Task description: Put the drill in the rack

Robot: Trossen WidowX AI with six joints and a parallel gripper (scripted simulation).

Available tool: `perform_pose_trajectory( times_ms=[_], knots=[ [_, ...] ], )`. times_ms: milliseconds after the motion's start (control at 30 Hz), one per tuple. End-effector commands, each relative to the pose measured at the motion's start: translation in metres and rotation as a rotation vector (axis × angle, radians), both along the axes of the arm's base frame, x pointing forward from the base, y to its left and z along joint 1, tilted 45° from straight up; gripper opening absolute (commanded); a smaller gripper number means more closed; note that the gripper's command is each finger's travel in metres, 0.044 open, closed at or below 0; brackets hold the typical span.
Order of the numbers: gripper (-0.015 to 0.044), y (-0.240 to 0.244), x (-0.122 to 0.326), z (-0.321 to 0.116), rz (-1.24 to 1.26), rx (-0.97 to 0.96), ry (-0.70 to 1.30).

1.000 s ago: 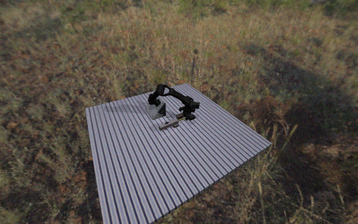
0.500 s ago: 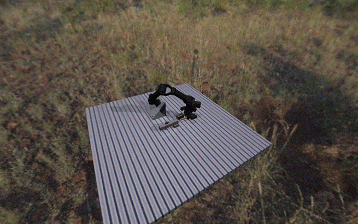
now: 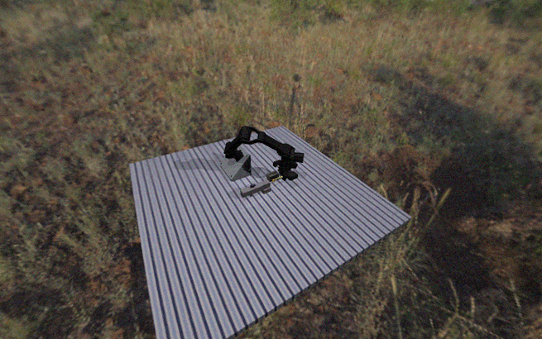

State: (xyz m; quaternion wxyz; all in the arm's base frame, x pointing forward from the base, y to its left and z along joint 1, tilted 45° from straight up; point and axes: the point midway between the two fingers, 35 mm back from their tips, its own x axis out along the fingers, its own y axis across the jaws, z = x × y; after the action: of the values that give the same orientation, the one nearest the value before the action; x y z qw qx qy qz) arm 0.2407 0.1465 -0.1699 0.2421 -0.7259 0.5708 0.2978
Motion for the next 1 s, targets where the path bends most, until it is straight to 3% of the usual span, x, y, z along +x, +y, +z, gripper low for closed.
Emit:
perform_pose_trajectory(
  times_ms=[0, 967],
  knots=[
    [0.0000, 0.002, -0.001, 0.002, -0.001, 0.005, 0.000],
    [0.0000, 0.007, -0.002, 0.013, -0.001, 0.005, 0.000]
  ],
)
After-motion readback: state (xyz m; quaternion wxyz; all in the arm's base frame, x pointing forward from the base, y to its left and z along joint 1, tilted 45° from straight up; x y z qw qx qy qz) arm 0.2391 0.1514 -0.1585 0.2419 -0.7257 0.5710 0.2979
